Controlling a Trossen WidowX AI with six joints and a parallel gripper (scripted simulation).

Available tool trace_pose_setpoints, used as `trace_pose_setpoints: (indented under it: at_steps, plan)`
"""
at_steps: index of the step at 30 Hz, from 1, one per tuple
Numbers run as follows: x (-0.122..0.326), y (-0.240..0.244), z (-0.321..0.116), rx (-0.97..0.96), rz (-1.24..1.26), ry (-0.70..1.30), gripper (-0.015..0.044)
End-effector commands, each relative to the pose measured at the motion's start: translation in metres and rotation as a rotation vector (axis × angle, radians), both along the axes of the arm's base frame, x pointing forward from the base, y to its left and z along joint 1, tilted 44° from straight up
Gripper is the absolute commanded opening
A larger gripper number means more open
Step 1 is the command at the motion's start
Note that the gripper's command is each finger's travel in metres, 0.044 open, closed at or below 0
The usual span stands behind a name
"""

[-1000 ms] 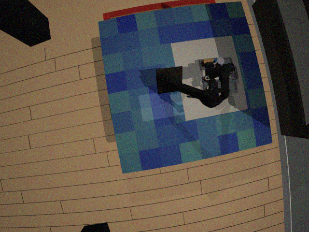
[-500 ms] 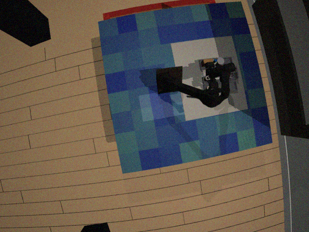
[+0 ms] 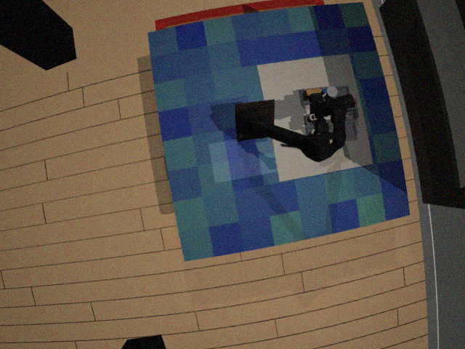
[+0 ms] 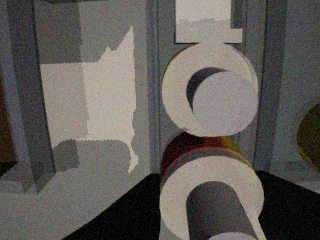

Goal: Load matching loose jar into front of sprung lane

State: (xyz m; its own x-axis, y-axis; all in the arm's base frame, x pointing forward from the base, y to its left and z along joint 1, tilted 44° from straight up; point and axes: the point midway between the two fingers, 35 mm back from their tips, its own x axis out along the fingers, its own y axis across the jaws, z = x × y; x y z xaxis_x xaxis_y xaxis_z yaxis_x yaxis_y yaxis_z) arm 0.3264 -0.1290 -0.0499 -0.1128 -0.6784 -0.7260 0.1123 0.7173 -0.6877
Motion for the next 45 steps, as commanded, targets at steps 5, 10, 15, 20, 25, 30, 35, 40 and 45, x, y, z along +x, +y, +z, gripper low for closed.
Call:
trace_pose_setpoints:
  at_steps: [5, 10, 15, 20, 25, 30, 35, 40, 45]
  plan:
    - [0.0078, 0.0004, 0.0022, -0.006, 0.005, -0.026, 0.0]
    - [0.0078, 0.0004, 0.0022, -0.006, 0.005, -0.026, 0.0]
    - [0.0078, 0.0004, 0.0022, -0.006, 0.005, -0.026, 0.0]
    - [0.0083, 0.0003, 0.0022, -0.006, 0.005, -0.026, 0.0]
    - [0.0089, 0.0002, 0.0023, -0.006, 0.005, -0.026, 0.0]
    - [0.0096, 0.0001, 0.0023, -0.006, 0.005, -0.026, 0.0]
    - [0.0103, 0.0, 0.0023, -0.006, 0.005, -0.026, 0.0]
    - [0.0109, -0.0002, 0.0023, -0.006, 0.005, -0.027, 0.0]
    - [0.0116, -0.0003, 0.0024, -0.006, 0.005, -0.027, 0.0]
